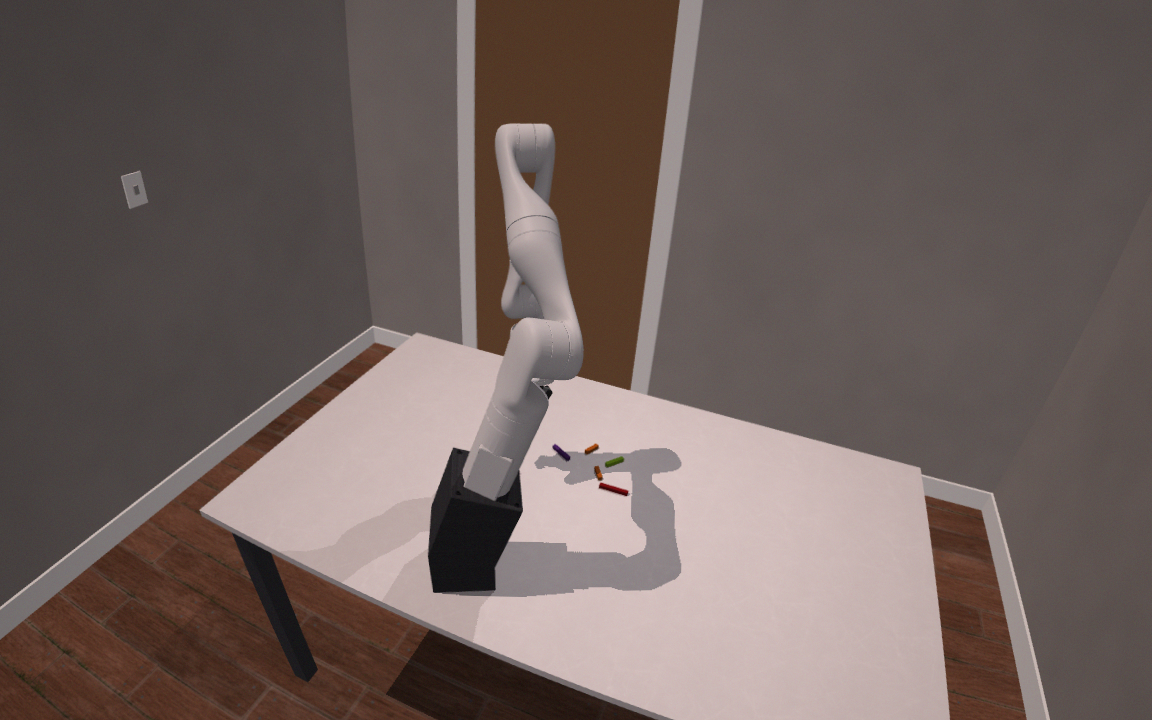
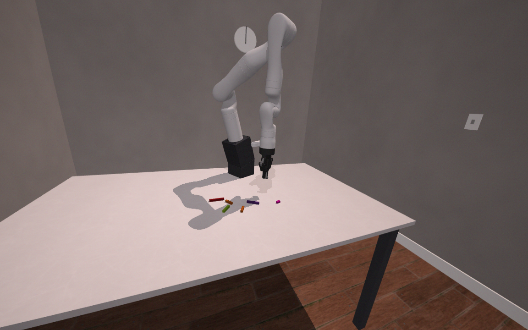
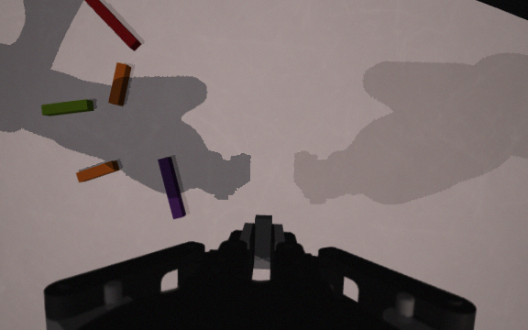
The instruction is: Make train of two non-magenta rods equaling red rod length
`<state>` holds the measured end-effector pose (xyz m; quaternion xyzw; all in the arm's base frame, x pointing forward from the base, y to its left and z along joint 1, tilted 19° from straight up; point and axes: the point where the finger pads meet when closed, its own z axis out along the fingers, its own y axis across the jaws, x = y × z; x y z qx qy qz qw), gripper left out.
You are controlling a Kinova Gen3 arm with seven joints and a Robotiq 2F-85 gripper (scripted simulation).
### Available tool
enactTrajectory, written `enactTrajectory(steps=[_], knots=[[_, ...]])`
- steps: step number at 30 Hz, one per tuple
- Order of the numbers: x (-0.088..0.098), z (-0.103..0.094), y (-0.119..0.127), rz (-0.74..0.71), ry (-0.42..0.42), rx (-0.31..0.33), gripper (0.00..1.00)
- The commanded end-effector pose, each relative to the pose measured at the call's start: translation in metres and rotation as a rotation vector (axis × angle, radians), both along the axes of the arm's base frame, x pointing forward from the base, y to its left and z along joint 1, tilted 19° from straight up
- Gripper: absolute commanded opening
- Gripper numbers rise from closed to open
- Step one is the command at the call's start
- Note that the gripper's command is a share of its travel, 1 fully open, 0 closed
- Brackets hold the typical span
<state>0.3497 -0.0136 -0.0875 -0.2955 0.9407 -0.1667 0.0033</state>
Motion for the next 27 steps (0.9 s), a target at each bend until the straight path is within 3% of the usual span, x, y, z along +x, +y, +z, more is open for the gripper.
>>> enactTrajectory(steps=[1,17,27], knots=[[0.000,0.000,0.000,0.000,-0.001,0.001,0.05],[0.001,-0.011,-0.003,0.001,0.001,0.007,0.05],[0.005,-0.050,-0.015,0.001,0.001,0.007,0.05]])
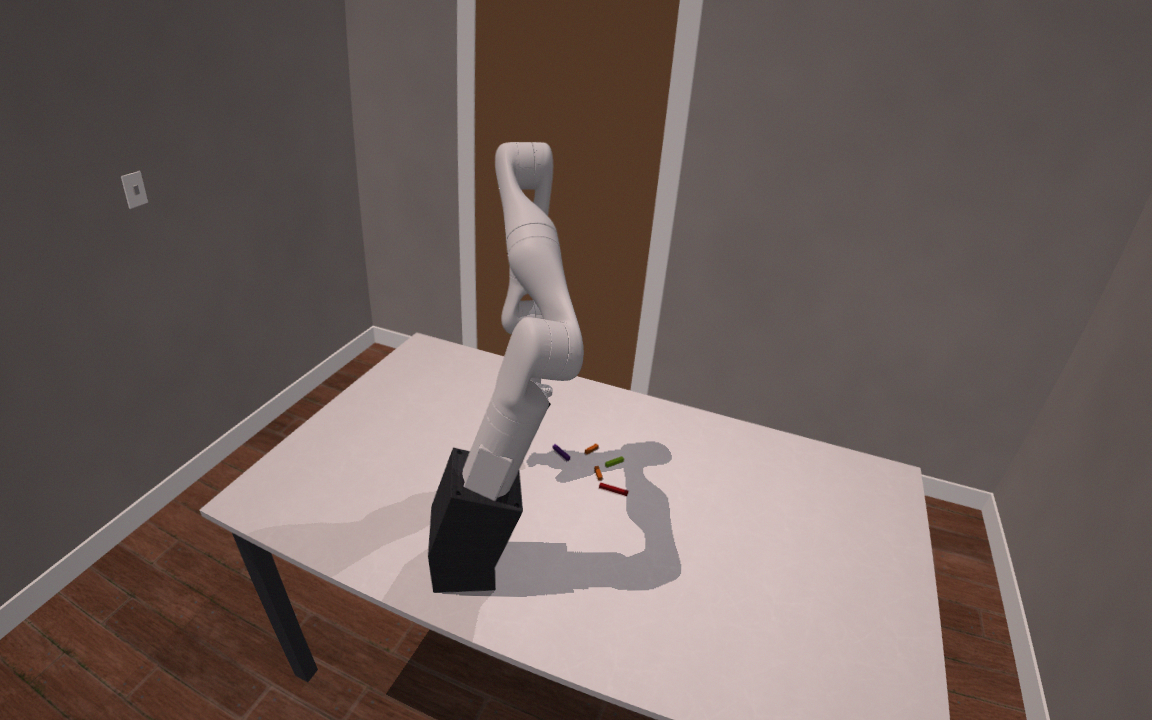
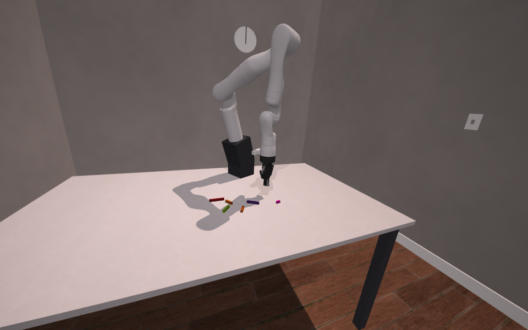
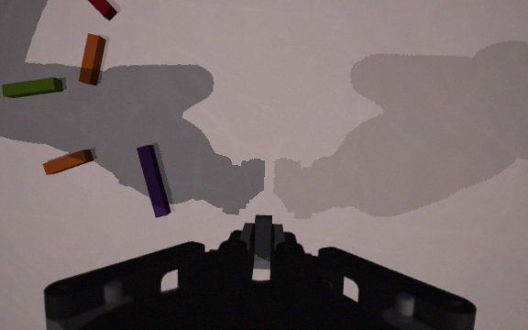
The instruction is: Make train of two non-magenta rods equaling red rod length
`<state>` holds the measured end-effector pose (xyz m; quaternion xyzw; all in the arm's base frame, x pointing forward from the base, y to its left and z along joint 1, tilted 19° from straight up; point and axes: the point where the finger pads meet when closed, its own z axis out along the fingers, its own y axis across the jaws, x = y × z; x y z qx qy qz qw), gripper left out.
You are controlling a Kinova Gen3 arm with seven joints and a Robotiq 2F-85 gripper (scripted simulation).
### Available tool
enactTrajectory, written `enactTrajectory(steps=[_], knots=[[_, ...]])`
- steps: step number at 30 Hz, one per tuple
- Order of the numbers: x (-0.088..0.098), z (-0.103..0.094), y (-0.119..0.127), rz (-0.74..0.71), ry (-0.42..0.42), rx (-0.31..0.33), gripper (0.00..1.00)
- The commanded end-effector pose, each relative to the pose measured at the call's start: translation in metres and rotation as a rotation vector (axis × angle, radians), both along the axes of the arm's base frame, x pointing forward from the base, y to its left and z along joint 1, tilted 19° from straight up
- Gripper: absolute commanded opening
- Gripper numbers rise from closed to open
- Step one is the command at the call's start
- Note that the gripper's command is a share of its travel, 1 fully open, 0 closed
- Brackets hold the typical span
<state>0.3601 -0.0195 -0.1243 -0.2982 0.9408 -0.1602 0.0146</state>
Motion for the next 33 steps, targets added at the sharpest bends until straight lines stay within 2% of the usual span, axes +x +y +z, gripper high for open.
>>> enactTrajectory(steps=[1,5,13,33], knots=[[-0.005,-0.017,-0.011,-0.008,0.017,-0.012,0.05],[-0.004,-0.033,-0.016,-0.008,0.017,-0.012,0.05],[-0.003,-0.046,-0.020,-0.008,0.017,-0.012,0.05],[-0.003,-0.048,-0.021,-0.008,0.017,-0.012,0.05]])
